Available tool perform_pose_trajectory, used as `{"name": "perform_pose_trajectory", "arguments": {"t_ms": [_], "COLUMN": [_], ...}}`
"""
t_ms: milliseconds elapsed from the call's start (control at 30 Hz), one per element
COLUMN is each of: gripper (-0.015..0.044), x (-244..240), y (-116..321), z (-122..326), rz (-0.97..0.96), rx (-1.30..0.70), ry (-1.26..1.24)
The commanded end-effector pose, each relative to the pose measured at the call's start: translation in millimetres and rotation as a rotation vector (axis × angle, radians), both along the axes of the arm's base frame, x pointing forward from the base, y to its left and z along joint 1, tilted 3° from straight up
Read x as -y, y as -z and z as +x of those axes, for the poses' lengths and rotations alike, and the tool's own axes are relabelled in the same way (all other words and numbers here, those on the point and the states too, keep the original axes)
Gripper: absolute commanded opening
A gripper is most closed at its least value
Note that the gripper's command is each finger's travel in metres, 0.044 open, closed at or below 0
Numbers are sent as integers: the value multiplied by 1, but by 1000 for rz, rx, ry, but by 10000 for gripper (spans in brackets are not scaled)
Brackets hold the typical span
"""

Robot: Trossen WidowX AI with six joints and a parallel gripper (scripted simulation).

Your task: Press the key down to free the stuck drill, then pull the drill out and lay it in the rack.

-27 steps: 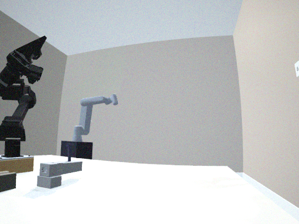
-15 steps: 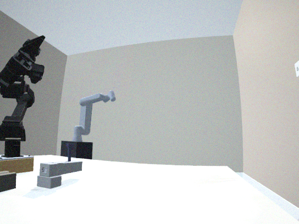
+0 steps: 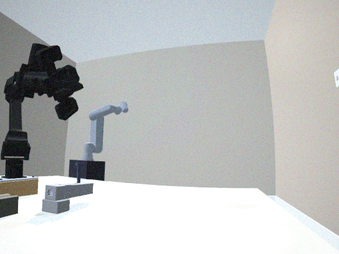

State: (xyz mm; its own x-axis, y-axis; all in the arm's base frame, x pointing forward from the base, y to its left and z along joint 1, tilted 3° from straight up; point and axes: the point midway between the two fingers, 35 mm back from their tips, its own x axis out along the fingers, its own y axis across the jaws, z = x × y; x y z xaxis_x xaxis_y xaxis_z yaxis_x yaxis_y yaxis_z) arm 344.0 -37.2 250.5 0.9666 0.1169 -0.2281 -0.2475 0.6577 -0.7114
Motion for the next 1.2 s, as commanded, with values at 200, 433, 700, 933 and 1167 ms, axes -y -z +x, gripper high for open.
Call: {"name": "perform_pose_trajectory", "arguments": {"t_ms": [200,433,700,933,1167], "gripper": [0,0,0,0,0], "x": [-92,-120,-120,-120,-119], "y": [118,143,143,152,157], "z": [-27,-88,-89,-89,-90], "rz": [398,269,263,264,263], "rx": [-936,-1324,-1331,-1331,-1331], "ry": [252,581,590,588,590]}}
